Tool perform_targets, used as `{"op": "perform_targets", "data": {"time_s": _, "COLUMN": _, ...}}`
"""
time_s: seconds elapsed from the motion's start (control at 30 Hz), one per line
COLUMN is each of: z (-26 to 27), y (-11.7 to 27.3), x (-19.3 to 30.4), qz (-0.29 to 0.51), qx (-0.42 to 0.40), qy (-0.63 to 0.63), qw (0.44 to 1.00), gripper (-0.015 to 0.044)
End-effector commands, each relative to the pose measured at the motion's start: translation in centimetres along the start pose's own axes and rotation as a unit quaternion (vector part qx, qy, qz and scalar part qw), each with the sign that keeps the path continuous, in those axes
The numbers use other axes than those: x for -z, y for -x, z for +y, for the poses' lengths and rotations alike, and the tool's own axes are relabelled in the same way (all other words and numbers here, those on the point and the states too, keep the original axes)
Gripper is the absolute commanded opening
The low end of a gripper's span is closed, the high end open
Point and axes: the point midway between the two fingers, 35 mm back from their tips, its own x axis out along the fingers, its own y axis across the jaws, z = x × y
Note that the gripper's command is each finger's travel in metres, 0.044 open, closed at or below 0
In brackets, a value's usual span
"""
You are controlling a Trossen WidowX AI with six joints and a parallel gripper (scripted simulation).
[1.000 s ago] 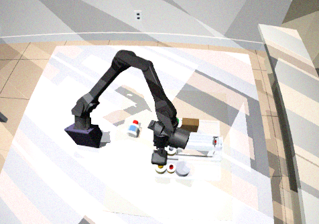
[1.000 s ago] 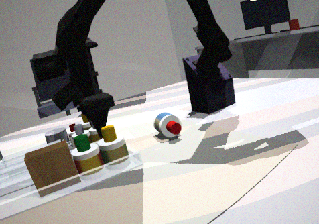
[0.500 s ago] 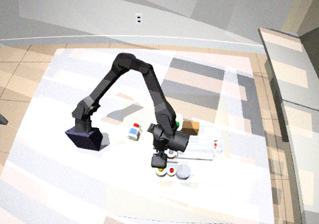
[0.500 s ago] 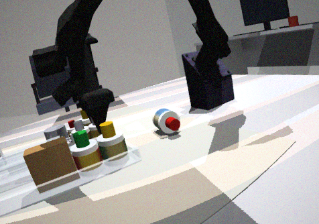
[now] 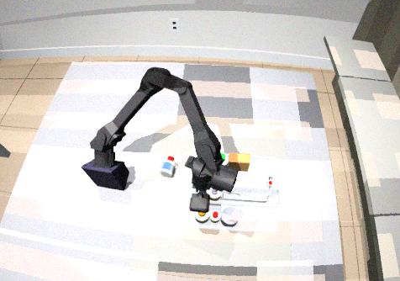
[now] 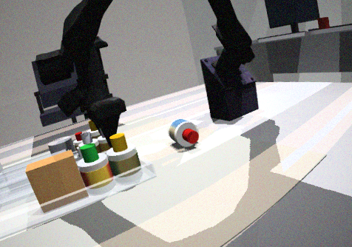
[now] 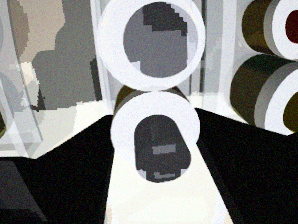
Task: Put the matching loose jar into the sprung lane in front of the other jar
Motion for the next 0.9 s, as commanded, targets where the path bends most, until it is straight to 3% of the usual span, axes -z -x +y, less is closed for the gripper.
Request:
{"op": "perform_targets", "data": {"time_s": 0.0, "z": 0.0, "y": 0.0, "x": 0.0, "qz": 0.0, "qx": 0.0, "qy": 0.002, "qw": 1.0, "gripper": 0.0262}}
{"op": "perform_targets", "data": {"time_s": 0.07, "z": 0.0, "y": 0.0, "x": 0.0, "qz": 0.0, "qx": 0.0, "qy": 0.002, "qw": 1.0, "gripper": 0.0305}}
{"op": "perform_targets", "data": {"time_s": 0.5, "z": 0.0, "y": 2.0, "x": 0.2, "qz": 0.0, "qx": 0.0, "qy": 0.002, "qw": 1.0, "gripper": 0.0305}}
{"op": "perform_targets", "data": {"time_s": 0.87, "z": -0.2, "y": 2.1, "x": 3.4, "qz": 0.0, "qx": 0.001, "qy": 0.002, "qw": 1.0, "gripper": 0.0305}}
